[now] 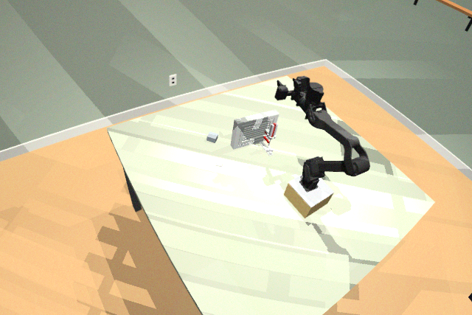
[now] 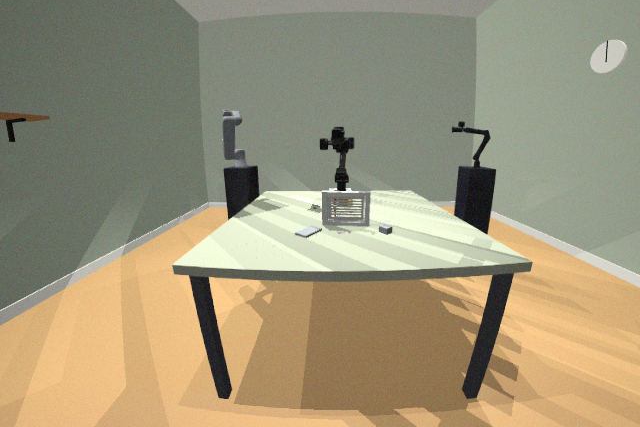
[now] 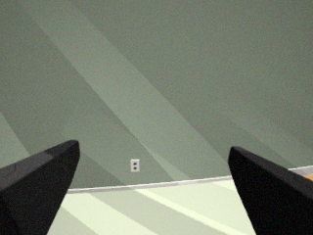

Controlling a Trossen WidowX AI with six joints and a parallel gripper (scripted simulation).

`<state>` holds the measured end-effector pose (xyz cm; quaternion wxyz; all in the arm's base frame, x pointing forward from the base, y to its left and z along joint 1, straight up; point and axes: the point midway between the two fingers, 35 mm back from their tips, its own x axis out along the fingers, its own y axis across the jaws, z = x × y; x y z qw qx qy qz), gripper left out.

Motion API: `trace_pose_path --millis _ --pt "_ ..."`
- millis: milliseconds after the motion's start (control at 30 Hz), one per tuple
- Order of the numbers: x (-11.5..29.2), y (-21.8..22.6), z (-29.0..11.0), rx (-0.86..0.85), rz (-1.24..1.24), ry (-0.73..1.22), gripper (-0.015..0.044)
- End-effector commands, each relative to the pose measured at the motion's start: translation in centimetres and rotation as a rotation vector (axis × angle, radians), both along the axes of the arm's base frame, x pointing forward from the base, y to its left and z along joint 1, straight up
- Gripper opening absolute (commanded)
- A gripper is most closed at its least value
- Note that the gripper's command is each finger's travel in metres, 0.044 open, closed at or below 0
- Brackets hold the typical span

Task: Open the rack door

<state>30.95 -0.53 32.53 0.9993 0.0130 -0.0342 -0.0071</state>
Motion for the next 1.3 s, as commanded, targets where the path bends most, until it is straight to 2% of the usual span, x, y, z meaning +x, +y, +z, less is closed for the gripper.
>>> trace_pose_path --millis 0,133,700,1267 --pt "0.1 0.0 -0.1 0.0 0.0 0.005 0.0374" --pt "1.2 0.0 -1.2 -0.002 0.0 0.097 0.0282" --pt "5.0 -0.1 -7.8 -0.014 0.005 0.575 0.0282" --pt "5.3 0.0 -14.1 -0.03 0.024 1.052 0.0282"
